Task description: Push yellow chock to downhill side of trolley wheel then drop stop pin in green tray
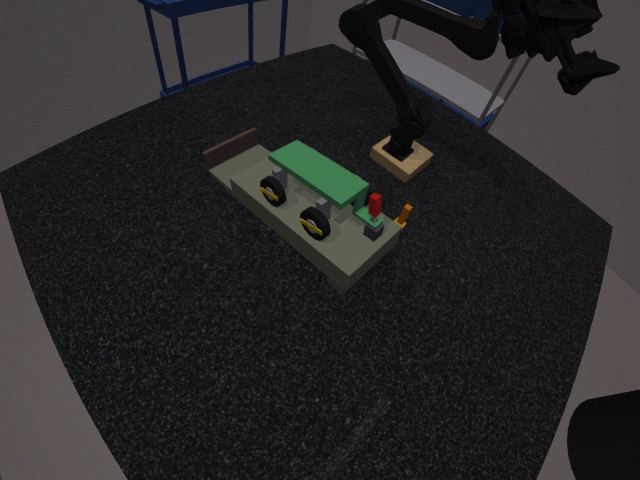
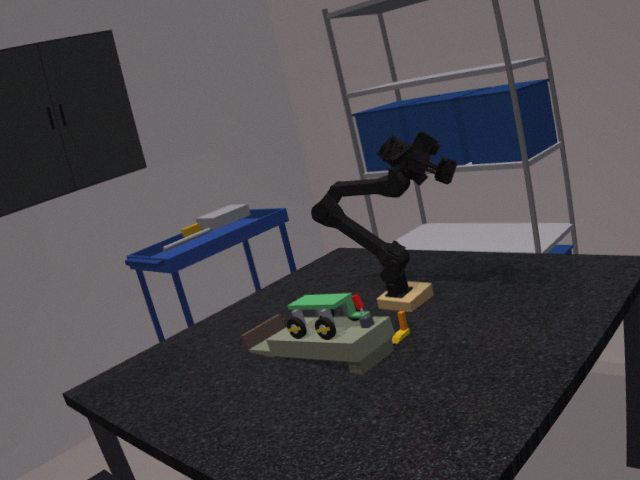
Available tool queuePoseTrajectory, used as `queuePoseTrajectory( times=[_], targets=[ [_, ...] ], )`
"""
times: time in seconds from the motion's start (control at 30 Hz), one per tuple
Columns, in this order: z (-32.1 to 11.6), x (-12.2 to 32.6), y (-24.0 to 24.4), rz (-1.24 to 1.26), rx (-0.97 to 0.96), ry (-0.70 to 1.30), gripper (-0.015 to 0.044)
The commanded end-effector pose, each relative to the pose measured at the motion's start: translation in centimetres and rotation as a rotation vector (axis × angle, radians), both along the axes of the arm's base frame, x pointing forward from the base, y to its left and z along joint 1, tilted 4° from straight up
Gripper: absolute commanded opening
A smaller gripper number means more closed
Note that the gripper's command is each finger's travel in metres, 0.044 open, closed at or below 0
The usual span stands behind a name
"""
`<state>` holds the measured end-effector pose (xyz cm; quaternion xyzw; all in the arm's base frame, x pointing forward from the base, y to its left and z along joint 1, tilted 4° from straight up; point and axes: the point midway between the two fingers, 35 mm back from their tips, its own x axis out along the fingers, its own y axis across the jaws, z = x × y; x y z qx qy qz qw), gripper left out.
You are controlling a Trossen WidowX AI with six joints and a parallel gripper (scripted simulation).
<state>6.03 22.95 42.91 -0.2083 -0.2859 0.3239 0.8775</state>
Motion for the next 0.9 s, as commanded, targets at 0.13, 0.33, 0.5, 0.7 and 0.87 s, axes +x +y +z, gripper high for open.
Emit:
queuePoseTrajectory(
  times=[0.13, 0.33, 0.5, 0.7, 0.87],
  targets=[
    [-1.4, 0.8, 2.1, -0.024, -0.137, -0.056, 0.0269],
    [-4.9, 3.1, 4.9, -0.054, -0.388, -0.098, 0.019],
    [-8.6, 5.6, 6.1, -0.067, -0.602, -0.079, 0.019],
    [-13.6, 8.8, 5.9, -0.071, -0.854, 0.01, 0.019],
    [-17.8, 11.1, 4.4, -0.064, -1.048, 0.141, 0.019]
  ],
)
